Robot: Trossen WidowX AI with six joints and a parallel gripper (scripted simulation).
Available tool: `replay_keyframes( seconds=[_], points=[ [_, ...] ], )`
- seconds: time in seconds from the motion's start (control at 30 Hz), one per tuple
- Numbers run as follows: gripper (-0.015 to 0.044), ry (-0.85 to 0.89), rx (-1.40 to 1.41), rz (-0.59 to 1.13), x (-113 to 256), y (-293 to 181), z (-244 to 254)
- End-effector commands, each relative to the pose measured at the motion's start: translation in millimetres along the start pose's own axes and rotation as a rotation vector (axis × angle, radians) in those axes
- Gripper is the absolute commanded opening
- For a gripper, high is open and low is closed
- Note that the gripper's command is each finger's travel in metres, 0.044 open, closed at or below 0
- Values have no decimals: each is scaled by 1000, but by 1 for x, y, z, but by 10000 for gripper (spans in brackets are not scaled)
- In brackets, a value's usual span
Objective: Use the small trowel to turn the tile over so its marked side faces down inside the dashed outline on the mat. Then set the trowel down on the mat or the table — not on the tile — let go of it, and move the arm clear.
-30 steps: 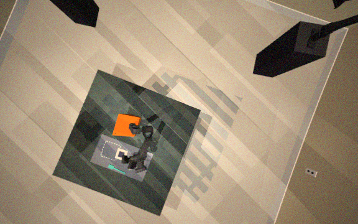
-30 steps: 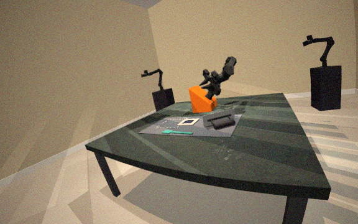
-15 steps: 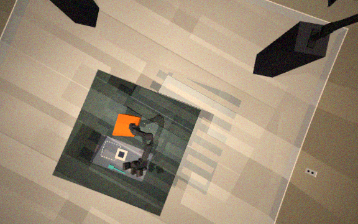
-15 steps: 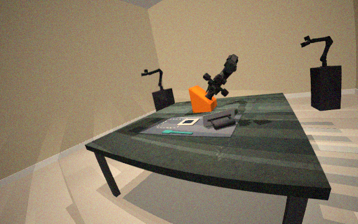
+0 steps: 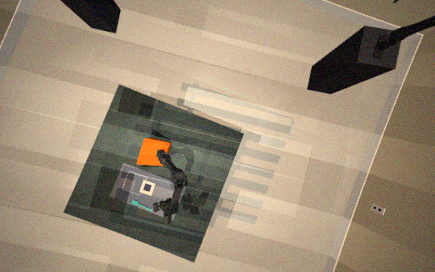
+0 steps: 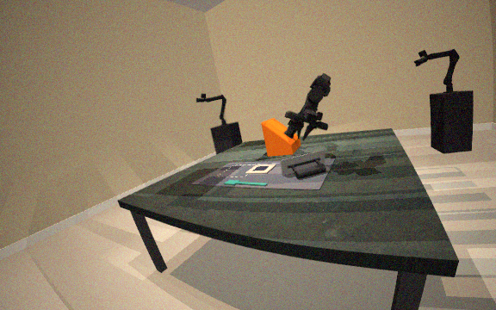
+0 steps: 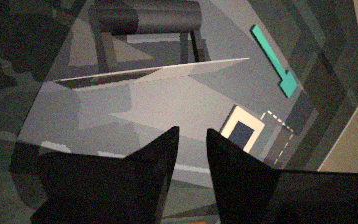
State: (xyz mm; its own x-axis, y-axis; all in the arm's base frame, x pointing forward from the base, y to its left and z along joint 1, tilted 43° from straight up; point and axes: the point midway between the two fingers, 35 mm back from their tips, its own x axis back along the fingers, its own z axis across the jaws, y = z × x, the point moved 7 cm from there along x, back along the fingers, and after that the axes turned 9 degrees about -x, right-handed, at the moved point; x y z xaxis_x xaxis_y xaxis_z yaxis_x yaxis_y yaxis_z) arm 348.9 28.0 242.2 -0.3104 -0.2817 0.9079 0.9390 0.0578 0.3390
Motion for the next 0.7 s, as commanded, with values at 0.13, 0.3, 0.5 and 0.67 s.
replay_keyframes(
  seconds=[0.13,0.3,0.5,0.67],
  points=[
    [100,251,71,72,-2,22,12],
    [100,408,100,91,0,35,19],
    [100,483,110,94,0,41,22],
    [100,468,106,93,1,39,21]
  ],
)
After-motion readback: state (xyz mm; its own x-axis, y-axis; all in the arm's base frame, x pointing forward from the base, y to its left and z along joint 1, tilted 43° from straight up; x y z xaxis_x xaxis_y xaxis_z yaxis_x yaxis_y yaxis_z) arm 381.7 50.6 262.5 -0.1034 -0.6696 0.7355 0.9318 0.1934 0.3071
